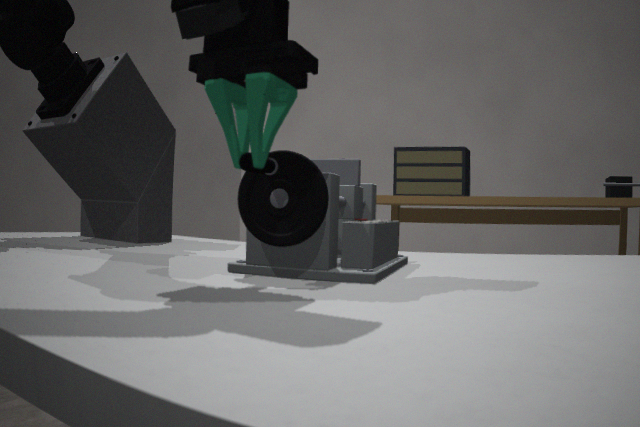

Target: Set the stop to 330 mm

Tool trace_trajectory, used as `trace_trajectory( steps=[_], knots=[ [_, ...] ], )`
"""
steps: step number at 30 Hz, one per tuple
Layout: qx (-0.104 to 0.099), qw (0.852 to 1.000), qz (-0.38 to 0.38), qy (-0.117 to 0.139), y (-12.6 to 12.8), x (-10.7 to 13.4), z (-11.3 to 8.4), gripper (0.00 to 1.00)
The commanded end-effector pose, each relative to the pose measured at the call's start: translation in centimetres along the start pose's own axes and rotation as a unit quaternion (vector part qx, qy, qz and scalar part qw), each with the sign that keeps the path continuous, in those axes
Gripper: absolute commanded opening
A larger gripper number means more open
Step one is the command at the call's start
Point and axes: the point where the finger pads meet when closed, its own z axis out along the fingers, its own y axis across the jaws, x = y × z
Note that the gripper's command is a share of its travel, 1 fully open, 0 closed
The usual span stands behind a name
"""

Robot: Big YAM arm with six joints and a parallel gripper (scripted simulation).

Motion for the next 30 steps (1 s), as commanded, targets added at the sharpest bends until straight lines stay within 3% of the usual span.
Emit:
trace_trajectory(
  steps=[1, 30],
  knots=[
    [0.006, 1.0, 0.002, -0.002, -1.3, -0.7, 0.3, 0.06],
    [0.012, 1.0, -0.006, -0.002, -3.2, -0.1, 2.2, 0.06]
  ],
)
